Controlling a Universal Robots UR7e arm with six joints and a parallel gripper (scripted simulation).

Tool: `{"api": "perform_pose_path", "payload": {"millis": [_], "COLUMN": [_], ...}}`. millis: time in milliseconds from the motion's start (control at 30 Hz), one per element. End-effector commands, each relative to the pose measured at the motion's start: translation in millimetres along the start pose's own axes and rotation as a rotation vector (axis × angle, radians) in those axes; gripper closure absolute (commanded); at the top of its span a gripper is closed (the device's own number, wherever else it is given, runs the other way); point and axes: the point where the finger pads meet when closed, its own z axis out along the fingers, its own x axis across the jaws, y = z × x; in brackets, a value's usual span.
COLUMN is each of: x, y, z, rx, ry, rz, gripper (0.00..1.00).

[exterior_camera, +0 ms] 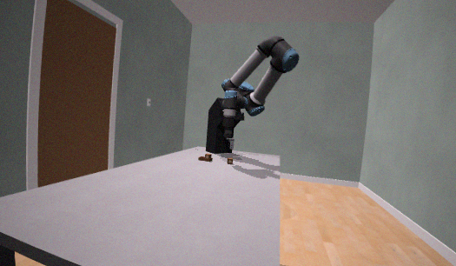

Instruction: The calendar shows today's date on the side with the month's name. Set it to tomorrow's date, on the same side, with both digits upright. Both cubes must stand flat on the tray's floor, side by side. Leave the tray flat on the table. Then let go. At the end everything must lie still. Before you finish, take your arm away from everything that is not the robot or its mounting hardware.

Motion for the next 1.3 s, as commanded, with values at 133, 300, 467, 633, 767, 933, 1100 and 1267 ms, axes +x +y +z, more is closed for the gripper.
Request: {"api": "perform_pose_path", "payload": {"millis": [133,300,467,633,767,933,1100,1267], "x": [0.6,0.6,0.6,0.6,0.6,0.6,0.6,0.6], "y": [0.6,0.6,0.6,0.6,0.6,0.6,0.6,0.6], "z": [0.1,0.1,0.1,0.1,0.1,0.1,0.1,0.1], "rx": [-0.006,-0.006,-0.006,-0.006,-0.006,-0.006,-0.006,-0.006], "ry": [0.002,0.002,0.002,0.002,0.002,0.002,0.002,0.002], "rz": [0.048,0.048,0.048,0.048,0.048,0.048,0.048,0.048], "gripper": [0.10,0.10,0.10,0.10,0.10,0.10,0.10,0.10]}}
